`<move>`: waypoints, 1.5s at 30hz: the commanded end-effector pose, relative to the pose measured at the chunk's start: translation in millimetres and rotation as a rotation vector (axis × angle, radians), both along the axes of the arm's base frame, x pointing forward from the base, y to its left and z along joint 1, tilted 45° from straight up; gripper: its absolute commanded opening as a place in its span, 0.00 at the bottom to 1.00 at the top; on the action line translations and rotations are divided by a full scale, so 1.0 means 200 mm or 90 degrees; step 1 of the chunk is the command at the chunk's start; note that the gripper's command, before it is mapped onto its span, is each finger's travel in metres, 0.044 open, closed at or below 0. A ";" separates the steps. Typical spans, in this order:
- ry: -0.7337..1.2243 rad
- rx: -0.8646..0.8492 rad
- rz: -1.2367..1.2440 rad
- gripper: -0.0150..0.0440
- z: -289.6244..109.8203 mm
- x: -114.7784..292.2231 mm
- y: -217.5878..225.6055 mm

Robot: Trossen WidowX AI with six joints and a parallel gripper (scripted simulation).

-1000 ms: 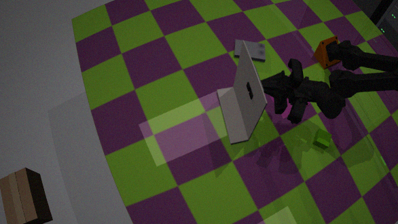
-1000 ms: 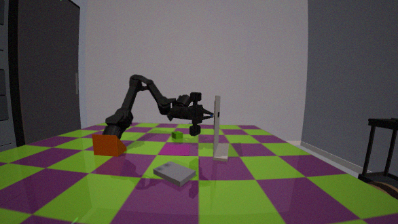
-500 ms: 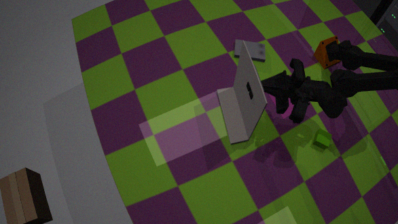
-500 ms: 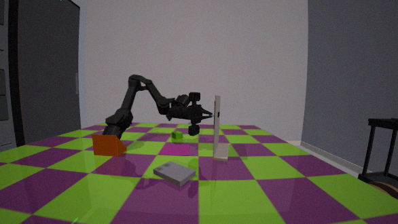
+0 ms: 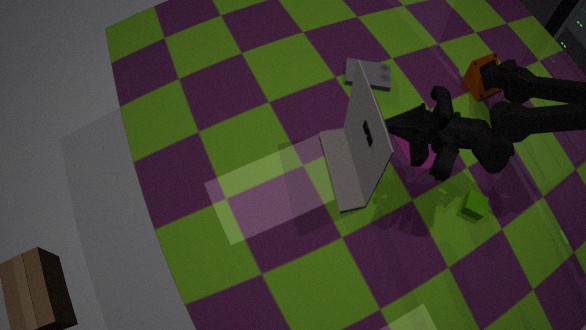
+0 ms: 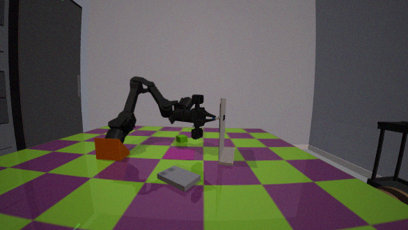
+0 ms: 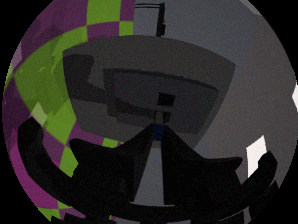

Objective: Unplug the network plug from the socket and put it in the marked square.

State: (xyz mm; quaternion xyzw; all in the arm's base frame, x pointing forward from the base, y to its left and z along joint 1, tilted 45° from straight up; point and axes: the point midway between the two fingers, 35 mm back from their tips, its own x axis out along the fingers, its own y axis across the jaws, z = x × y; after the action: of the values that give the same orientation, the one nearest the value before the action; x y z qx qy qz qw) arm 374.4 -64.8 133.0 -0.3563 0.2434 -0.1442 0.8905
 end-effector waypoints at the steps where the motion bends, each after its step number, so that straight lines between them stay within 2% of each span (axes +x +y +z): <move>1: 0.000 0.000 0.000 0.25 0.00 -0.01 0.00; 45: 0.001 0.000 0.000 0.25 0.02 -0.12 0.04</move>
State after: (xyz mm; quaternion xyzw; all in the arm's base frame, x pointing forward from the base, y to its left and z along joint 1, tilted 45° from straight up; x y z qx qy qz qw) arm 353.3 -57.2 135.9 -0.3586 0.2447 -0.1404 0.8899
